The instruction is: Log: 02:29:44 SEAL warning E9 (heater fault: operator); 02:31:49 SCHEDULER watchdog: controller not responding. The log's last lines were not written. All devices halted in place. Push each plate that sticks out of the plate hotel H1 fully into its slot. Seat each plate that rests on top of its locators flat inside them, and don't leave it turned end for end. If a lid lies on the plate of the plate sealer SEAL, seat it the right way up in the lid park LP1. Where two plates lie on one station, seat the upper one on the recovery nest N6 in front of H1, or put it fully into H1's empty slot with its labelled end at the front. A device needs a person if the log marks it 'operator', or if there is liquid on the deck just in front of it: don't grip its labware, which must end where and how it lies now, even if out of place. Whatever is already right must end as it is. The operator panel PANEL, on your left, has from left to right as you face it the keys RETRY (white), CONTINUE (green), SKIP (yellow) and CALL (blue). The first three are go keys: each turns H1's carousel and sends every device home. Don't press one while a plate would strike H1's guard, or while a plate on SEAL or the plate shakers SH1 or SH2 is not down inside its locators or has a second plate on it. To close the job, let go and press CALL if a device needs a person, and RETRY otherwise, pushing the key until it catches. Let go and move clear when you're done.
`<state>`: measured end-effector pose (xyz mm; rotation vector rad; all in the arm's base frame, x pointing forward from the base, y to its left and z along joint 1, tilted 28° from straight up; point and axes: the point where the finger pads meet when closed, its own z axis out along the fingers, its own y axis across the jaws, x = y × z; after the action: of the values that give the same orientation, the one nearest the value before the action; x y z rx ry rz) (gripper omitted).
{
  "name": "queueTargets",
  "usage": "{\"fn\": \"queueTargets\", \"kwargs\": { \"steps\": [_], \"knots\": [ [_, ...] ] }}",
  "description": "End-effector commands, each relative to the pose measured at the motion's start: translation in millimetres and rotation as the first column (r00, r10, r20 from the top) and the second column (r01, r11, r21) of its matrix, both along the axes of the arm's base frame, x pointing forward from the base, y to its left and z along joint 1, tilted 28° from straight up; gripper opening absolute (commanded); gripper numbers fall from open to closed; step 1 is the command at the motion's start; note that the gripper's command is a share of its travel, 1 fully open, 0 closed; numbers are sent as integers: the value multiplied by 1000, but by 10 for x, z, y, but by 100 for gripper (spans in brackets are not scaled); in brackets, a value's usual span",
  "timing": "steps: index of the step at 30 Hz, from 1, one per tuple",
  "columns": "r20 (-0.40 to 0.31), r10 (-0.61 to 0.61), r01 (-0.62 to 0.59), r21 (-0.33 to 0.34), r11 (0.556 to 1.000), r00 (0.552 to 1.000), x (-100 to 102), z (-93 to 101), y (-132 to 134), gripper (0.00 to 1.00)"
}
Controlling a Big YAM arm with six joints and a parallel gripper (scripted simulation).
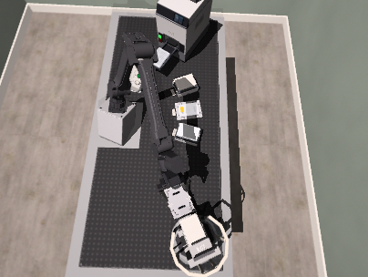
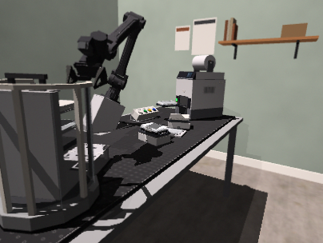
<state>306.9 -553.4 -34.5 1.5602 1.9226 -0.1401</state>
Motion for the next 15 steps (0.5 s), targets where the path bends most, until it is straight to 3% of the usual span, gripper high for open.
{"fn": "queueTargets", "kwargs": {
  "steps": [1, 4, 5, 7, 8, 12, 15],
  "knots": [
    [75, -41, 48, -98, 994, 996, 167, 278, -62, 100],
    [80, -49, 57, -111, 992, 996, 167, 278, -61, 100],
    [105, -45, 60, -151, 987, 993, 269, 483, -250, 100],
    [105, -45, 60, -151, 987, 993, 269, 483, -250, 100],
    [109, -68, 85, -158, 984, 992, 145, 523, -365, 100],
    [90, -70, 81, -124, 989, 993, 107, 370, -281, 100],
    [90, -70, 81, -124, 989, 993, 107, 370, -281, 100]
  ]
}}
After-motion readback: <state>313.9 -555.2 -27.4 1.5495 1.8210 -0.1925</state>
